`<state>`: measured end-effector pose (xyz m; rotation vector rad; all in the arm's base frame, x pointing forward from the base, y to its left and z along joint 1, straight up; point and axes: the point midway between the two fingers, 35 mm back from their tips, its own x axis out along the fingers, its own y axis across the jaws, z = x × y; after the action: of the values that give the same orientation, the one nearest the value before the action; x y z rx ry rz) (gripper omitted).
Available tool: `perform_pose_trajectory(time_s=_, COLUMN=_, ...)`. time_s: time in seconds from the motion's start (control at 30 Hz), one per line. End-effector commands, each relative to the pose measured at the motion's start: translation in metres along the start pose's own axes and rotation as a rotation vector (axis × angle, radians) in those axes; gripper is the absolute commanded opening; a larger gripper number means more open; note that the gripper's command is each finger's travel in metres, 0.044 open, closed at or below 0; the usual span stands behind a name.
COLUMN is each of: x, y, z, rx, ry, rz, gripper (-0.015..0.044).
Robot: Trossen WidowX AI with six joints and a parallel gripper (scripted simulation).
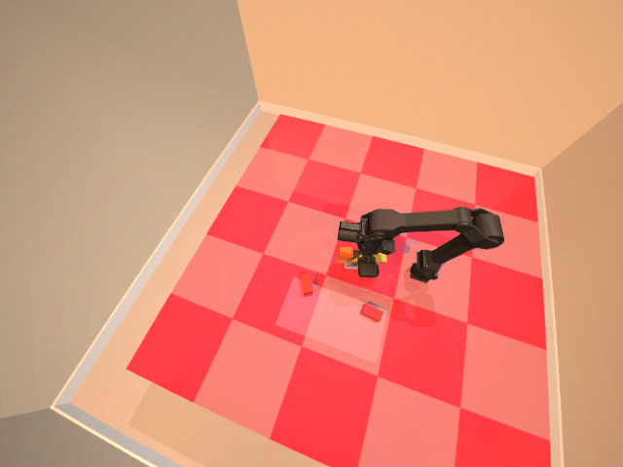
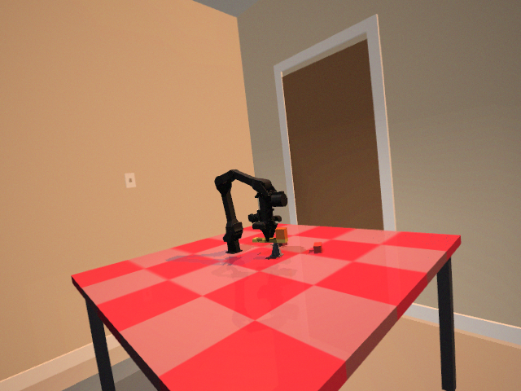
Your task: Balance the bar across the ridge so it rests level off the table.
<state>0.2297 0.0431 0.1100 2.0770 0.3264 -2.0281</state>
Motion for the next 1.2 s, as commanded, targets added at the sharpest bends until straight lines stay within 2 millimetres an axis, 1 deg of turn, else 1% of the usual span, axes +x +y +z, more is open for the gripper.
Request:
perform_pose_trajectory(time_s=0.0, x=0.0, y=0.0, z=0.0, rx=0.0, ry=0.0, rz=0.0, gripper=0.0)
perform_pose_trajectory(time_s=0.2, x=0.0, y=0.0, z=0.0, rx=0.0, ry=0.0, rz=0.0, gripper=0.0158)
perform_pose_trajectory(time_s=0.23, x=0.0, y=0.0, z=0.0, rx=0.0, ry=0.0, rz=0.0, gripper=0.0167)
perform_pose_trajectory(time_s=1.17, x=0.0, y=0.0, z=0.0, rx=0.0, ry=0.0, rz=0.0, gripper=0.017)
